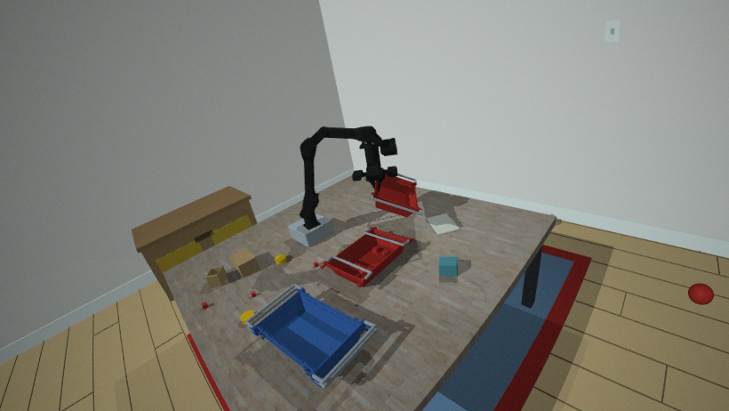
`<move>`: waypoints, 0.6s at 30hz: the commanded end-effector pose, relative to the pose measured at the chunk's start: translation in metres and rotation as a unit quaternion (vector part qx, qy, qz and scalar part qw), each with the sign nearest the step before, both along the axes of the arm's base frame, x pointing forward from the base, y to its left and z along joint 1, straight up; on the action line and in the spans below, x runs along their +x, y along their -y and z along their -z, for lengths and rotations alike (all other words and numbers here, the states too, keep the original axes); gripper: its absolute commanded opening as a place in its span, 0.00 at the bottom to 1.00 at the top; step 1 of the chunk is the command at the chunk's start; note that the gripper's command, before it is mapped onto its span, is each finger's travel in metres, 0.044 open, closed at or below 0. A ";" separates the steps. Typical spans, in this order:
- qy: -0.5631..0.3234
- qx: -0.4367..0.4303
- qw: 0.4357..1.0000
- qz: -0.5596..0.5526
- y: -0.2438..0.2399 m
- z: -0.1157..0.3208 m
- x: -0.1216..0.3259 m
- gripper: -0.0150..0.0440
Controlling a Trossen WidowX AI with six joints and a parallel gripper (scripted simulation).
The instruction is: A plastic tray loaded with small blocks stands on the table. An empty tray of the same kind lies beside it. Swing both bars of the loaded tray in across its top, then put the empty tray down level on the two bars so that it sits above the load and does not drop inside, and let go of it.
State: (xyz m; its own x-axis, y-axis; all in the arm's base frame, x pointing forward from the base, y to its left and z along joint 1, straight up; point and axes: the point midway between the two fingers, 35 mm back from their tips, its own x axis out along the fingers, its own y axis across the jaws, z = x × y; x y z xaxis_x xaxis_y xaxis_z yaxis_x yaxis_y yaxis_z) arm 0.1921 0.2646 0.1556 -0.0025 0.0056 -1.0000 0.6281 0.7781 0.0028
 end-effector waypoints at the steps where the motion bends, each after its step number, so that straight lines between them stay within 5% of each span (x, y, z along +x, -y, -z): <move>1: 0.009 0.009 1.000 0.020 0.010 -0.006 0.015 0.25; 18: 0.010 0.007 0.994 0.106 0.058 -0.006 0.062 0.25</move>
State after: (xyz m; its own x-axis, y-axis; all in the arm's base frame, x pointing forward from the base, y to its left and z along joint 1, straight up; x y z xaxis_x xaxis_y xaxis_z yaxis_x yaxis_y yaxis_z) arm 0.2433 0.2167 0.1550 -0.0033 0.0040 -1.0000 0.7595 0.6506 0.0000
